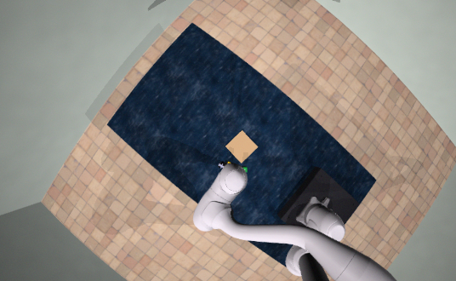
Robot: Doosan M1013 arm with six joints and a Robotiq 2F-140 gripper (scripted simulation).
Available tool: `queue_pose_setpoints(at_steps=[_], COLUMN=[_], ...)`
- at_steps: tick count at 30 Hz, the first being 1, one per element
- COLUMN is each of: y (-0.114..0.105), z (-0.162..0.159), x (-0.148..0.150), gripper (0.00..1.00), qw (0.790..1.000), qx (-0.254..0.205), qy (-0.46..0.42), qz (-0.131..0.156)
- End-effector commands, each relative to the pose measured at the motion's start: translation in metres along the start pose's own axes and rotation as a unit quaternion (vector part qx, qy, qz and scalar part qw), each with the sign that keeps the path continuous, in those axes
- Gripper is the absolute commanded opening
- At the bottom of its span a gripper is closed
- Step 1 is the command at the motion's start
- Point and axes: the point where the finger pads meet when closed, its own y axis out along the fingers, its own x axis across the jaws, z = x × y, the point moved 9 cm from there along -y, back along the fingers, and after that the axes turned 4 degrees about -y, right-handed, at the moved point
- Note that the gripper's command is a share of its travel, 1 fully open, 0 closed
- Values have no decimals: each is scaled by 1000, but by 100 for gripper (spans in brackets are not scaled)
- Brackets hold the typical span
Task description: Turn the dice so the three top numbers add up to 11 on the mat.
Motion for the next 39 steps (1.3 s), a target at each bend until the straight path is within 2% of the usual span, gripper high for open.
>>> queue_pose_setpoints(at_steps=[1, 39], y=[2, 47], z=[0, -1], x=[0, 0], gripper=[28, 28], qw=[1000, 1000], qx=[0, 0], qy=[0, 0], qz=[0, 0])
